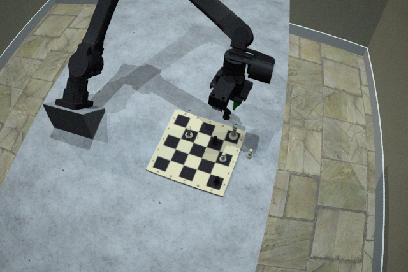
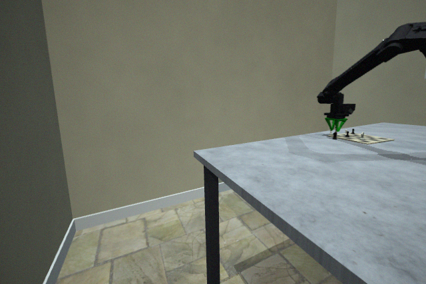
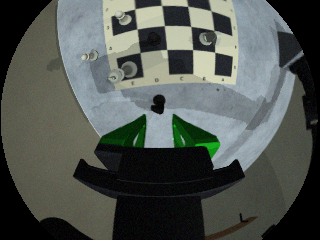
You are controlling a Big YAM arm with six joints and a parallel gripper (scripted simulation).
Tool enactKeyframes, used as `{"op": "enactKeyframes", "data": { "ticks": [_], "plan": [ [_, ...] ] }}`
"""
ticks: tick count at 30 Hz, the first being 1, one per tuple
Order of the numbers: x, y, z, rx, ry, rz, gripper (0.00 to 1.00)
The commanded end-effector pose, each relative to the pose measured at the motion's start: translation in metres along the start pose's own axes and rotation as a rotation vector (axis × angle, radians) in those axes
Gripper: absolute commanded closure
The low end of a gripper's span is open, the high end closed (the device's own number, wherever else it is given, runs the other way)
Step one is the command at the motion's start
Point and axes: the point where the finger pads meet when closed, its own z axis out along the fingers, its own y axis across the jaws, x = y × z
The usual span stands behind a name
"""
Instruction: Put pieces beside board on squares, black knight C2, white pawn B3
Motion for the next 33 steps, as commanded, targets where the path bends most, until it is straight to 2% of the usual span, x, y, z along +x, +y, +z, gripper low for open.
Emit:
{"op": "enactKeyframes", "data": {
  "ticks": [1,5,8,12,13,15,18,20,22,27,33],
  "plan": [
    [0.013,0.007,-0.003,-0.024,0.002,-0.029,0.63],
    [0.002,0.002,0.012,0.001,-0.001,-0.003,0.63],
    [0.006,0.006,0.015,-0.007,0.001,-0.012,0.63],
    [0.002,0.001,0.022,0.002,-0.001,-0.003,0.63],
    [0.010,0.011,0.018,-0.017,0.003,-0.022,0.63],
    [0.003,0.002,0.028,0.001,-0.001,-0.004,0.63],
    [0.003,0.002,0.033,0.000,0.000,-0.005,0.63],
    [0.007,0.008,0.033,-0.010,0.002,-0.015,0.63],
    [0.004,0.004,0.037,-0.003,0.000,-0.007,0.63],
    [0.004,0.009,0.029,-0.023,0.004,-0.007,0.63],
    [0.004,0.008,0.029,-0.020,0.003,-0.012,0.63]
  ]
}}
